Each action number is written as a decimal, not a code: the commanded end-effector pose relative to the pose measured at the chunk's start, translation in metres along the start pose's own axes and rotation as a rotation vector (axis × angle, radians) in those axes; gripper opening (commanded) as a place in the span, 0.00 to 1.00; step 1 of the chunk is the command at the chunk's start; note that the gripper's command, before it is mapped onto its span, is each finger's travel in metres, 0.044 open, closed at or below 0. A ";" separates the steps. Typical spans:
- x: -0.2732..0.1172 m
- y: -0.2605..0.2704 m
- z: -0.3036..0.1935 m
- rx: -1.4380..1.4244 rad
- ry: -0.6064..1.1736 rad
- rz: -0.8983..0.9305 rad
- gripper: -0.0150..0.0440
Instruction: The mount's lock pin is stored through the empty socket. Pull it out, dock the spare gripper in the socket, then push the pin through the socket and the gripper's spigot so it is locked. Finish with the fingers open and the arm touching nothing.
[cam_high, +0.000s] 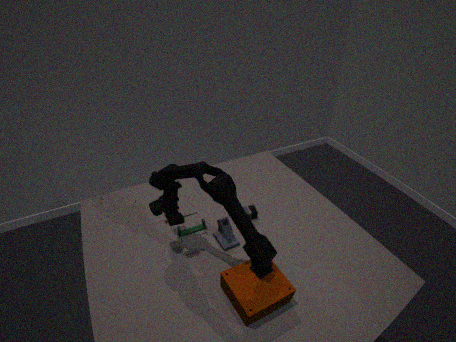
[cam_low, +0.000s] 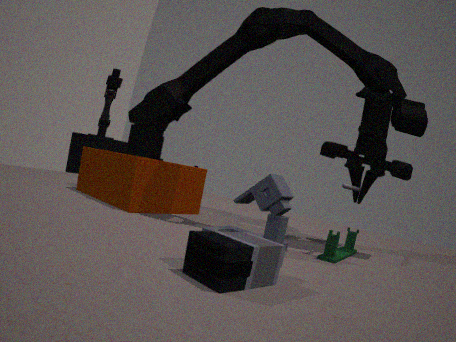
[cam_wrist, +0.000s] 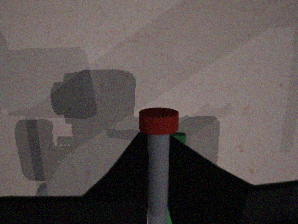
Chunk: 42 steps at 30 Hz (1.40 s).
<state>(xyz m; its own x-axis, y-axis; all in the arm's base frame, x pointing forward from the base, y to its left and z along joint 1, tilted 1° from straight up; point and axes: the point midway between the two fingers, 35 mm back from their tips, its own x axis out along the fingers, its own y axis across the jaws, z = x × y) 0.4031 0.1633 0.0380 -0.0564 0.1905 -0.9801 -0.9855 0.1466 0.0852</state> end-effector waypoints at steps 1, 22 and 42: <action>0.000 -0.009 0.004 0.007 -0.002 -0.004 0.25; 0.025 -0.014 0.001 0.004 -0.009 -0.017 0.25; 0.053 -0.016 -0.003 0.000 -0.018 -0.036 0.25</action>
<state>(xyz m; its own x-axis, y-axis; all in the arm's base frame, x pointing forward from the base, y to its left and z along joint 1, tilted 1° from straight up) 0.4177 0.1679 -0.0093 -0.0133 0.2044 -0.9788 -0.9878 0.1492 0.0446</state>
